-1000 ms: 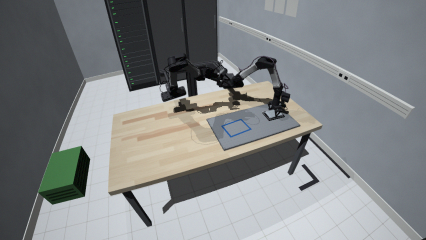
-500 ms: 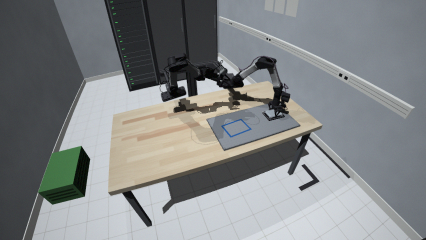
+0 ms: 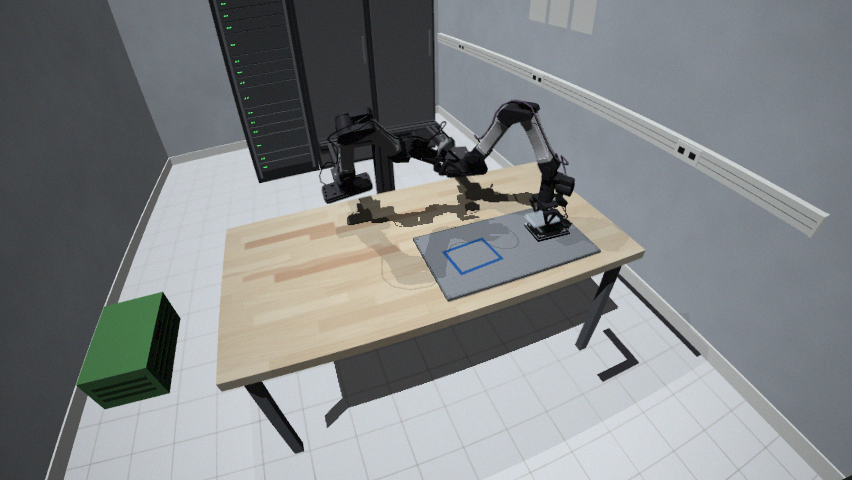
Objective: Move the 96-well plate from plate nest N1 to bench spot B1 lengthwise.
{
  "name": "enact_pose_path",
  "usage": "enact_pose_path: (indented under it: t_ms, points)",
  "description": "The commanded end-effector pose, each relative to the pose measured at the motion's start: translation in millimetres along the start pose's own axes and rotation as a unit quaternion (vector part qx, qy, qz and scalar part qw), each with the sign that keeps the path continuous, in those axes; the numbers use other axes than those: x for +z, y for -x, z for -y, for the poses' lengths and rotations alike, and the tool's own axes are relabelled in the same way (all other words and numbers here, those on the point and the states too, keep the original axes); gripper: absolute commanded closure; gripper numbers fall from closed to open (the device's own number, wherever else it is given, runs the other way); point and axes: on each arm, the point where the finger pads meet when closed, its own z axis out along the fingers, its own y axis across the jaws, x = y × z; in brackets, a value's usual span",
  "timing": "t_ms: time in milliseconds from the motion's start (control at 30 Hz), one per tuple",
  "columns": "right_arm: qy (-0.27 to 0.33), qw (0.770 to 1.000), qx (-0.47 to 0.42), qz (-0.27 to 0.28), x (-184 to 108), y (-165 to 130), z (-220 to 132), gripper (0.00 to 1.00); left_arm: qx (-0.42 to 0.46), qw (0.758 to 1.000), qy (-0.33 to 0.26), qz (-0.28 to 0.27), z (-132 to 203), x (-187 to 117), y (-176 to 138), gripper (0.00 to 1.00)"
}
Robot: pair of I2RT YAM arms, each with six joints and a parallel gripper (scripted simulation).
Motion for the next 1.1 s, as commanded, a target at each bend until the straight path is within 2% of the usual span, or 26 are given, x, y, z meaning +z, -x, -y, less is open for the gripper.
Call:
enact_pose_path:
  t_ms: [0, 300, 367, 567, 833, 1067]
  points:
    - [0.027, 0.999, -0.020, 0.007, 1.1, -0.1, 14.3, 0.00, -0.037, 0.999, -0.014, 0.028, 9.7, -12.9, -13.8, 0.19]
    - [0.109, 0.992, -0.064, -0.004, -0.3, -53.9, 74.3, 0.00, -0.094, 0.995, -0.017, 0.031, 20.9, -8.0, -112.3, 0.19]
    - [0.109, 0.992, -0.064, -0.004, -0.3, -53.9, 74.3, 0.00, -0.094, 0.995, -0.017, 0.031, 20.9, -8.0, -112.3, 0.19]
    - [0.128, 0.990, -0.059, -0.001, -28.4, -99.1, 135.8, 0.00, -0.097, 0.995, -0.005, 0.017, 25.1, 5.0, -185.5, 0.19]
    - [0.116, 0.992, -0.043, 0.015, -75.4, -135.4, 191.0, 0.00, -0.094, 0.995, -0.015, 0.002, 39.5, 20.6, -264.2, 0.19]
    - [0.100, 0.994, -0.036, 0.020, -96.7, -147.3, 210.7, 0.00, -0.075, 0.997, -0.008, -0.006, 38.0, 35.5, -298.3, 0.19]
